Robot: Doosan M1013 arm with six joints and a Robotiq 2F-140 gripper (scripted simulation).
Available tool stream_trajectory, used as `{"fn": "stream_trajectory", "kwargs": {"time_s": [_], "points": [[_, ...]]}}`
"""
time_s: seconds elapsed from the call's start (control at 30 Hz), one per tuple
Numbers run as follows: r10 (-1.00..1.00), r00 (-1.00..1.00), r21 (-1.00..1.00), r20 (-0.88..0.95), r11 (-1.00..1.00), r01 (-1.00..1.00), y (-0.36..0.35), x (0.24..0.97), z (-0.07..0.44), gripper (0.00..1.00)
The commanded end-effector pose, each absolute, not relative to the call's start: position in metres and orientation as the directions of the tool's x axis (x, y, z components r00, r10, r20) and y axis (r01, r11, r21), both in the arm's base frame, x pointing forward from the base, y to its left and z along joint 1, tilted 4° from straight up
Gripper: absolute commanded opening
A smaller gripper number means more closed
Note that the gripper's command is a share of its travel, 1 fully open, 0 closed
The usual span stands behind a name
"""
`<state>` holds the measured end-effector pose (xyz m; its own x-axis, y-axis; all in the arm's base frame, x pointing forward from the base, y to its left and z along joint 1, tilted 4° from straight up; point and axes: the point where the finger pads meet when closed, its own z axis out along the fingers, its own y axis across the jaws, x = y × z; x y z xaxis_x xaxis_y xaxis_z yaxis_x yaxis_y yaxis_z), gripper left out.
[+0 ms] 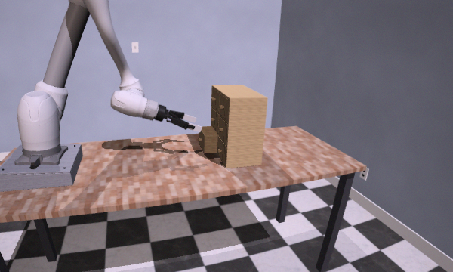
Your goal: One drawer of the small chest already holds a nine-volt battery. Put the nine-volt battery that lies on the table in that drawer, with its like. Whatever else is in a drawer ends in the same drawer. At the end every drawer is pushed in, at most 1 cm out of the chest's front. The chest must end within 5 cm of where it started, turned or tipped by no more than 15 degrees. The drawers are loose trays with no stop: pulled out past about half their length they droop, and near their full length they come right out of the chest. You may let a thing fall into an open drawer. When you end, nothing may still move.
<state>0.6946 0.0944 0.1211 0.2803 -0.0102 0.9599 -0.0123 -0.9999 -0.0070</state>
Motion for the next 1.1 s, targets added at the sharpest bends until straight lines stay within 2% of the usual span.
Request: {"fn": "stream_trajectory", "kwargs": {"time_s": [0.0, 0.53, 1.07], "points": [[-0.01, 0.28, -0.007, 0.96, -1.0, -0.012, 0.095, 0.679, 0.121, 1.0], [-0.01, 0.28, -0.007, 0.96, -1.0, -0.012, 0.096, 0.593, 0.121, 1.0], [-0.01, 0.28, -0.007, 0.96, -1.0, -0.012, 0.096, 0.566, 0.12, 1.0]]}}
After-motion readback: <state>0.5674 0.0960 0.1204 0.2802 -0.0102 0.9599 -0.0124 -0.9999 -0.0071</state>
